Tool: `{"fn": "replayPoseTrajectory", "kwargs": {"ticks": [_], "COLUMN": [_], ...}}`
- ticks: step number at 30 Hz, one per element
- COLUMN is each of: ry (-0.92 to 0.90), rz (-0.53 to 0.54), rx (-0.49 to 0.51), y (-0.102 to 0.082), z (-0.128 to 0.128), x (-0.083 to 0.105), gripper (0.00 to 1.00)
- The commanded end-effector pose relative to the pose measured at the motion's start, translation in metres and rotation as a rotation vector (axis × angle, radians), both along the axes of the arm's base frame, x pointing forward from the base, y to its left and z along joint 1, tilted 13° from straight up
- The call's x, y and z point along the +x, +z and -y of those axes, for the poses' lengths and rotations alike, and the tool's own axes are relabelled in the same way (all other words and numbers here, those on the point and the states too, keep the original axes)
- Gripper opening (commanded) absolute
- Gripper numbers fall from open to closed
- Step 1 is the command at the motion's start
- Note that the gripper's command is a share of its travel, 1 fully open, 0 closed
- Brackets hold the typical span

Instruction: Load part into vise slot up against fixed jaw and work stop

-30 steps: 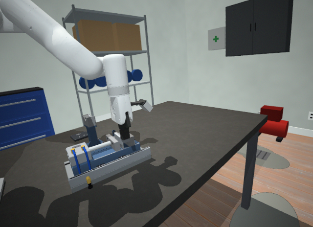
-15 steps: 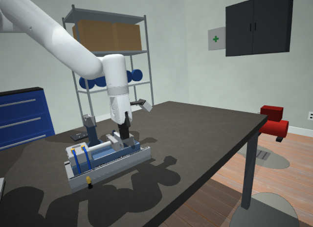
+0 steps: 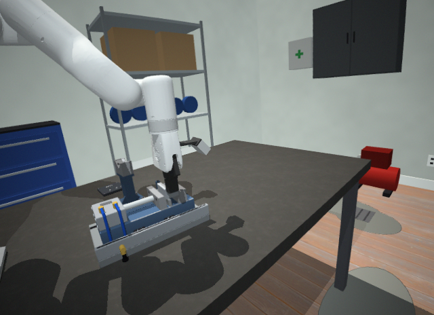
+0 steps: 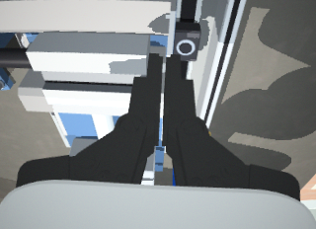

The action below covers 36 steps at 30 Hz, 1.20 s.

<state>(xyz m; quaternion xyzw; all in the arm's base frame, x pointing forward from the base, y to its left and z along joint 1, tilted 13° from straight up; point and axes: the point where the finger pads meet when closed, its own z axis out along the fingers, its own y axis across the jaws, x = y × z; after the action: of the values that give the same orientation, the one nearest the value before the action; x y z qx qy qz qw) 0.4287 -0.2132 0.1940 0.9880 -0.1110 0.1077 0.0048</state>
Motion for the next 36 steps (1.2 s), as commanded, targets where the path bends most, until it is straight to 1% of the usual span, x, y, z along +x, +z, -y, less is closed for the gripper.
{"fn": "replayPoseTrajectory", "kwargs": {"ticks": [1, 36], "ry": [0.0, 0.0], "rz": [0.004, 0.004], "rx": [-0.002, -0.002], "y": [0.0019, 0.002], "z": [-0.001, -0.0088], "x": [0.0013, 0.003], "gripper": [0.0, 0.0]}}
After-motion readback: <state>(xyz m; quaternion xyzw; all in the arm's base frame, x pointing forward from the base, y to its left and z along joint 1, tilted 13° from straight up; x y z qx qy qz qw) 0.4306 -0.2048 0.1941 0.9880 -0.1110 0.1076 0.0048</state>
